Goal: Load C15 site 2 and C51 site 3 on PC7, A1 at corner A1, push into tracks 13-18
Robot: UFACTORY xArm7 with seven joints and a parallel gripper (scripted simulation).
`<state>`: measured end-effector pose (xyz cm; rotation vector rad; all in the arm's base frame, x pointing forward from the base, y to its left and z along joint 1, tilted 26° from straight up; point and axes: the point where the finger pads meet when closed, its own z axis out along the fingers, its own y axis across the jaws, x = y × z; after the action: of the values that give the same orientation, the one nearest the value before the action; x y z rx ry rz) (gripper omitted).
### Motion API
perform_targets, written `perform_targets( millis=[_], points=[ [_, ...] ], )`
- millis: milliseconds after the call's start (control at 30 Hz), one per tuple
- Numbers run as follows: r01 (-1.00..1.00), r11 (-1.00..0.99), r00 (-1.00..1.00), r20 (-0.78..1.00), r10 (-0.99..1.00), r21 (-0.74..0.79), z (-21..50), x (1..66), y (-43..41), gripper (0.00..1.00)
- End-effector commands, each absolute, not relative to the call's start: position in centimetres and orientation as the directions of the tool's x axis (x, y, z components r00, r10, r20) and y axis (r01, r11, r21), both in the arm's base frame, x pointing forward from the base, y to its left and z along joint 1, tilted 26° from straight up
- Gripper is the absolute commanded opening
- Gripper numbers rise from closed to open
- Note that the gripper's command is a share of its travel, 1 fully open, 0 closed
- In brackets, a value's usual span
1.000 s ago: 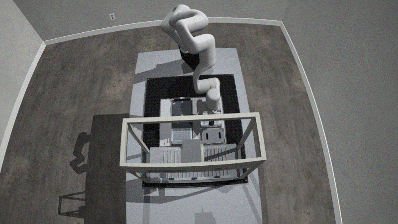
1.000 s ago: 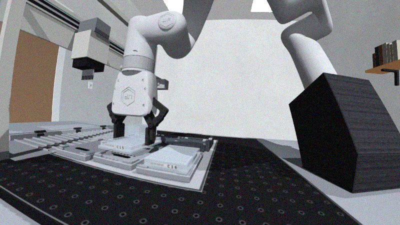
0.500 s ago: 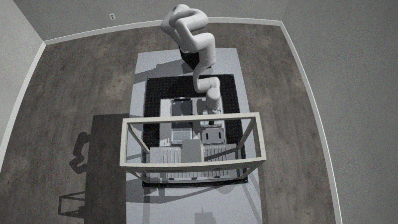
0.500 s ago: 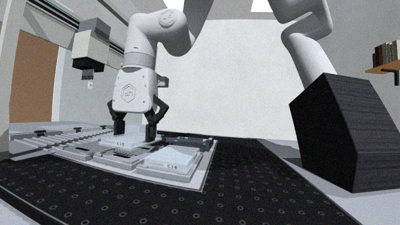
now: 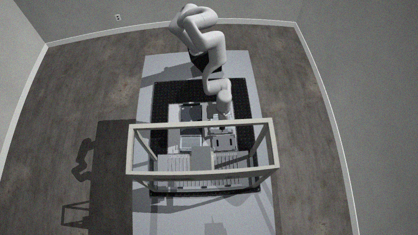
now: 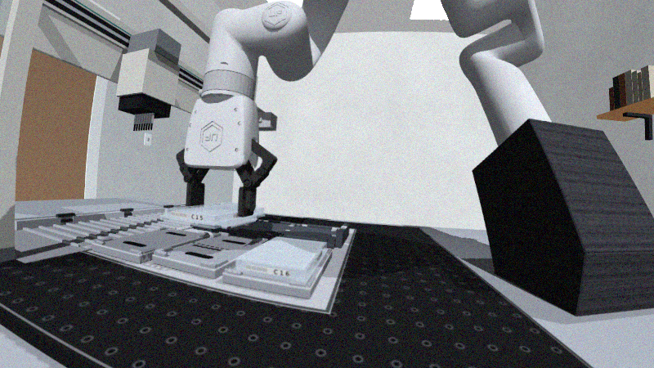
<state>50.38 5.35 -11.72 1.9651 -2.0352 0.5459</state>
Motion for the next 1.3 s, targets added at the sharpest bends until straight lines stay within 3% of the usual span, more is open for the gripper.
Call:
perform_targets(
  millis=[0, 1267],
  points=[
    [-0.996, 0.013, -0.051, 0.434, -0.9, -0.091, -11.0, 50.5, 5.8, 0.0],
    [-0.996, 0.013, -0.051, 0.434, -0.9, -0.091, -6.0, 50.1, 8.3, 0.0]
  ],
)
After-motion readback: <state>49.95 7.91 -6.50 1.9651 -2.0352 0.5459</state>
